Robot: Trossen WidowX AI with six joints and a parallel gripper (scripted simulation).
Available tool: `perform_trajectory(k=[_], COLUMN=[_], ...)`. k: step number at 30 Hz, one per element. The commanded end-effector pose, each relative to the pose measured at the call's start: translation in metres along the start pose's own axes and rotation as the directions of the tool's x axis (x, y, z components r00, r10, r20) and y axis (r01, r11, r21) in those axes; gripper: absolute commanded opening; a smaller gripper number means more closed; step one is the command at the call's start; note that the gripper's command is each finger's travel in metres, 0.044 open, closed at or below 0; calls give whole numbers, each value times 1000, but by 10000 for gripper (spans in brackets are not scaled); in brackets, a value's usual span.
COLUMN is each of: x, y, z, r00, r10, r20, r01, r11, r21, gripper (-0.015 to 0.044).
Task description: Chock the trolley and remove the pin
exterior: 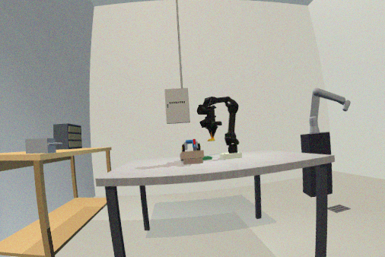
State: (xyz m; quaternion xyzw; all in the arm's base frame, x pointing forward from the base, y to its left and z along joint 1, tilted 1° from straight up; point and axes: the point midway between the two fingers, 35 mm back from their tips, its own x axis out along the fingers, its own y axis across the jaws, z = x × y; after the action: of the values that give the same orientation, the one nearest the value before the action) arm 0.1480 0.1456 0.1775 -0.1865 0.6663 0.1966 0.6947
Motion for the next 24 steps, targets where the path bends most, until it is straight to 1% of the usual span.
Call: perform_trajectory(k=[1, 6, 12, 18, 24], x=[0, 0, 0, 0, 0], y=[0, 0, 0, 0, 0], z=[0, 0, 0, 0, 0], r00=[1000, 1000, 1000, 1000, 1000], r10=[-4, -5, -6, -8, -8], r20=[2, 2, 2, 2, 1], r01=[3, 4, 4, 4, 4], r11=[991, 955, 875, 759, 609], r21=[133, 298, 485, 651, 793], gripper=[0, 0, 0, 0, 0])
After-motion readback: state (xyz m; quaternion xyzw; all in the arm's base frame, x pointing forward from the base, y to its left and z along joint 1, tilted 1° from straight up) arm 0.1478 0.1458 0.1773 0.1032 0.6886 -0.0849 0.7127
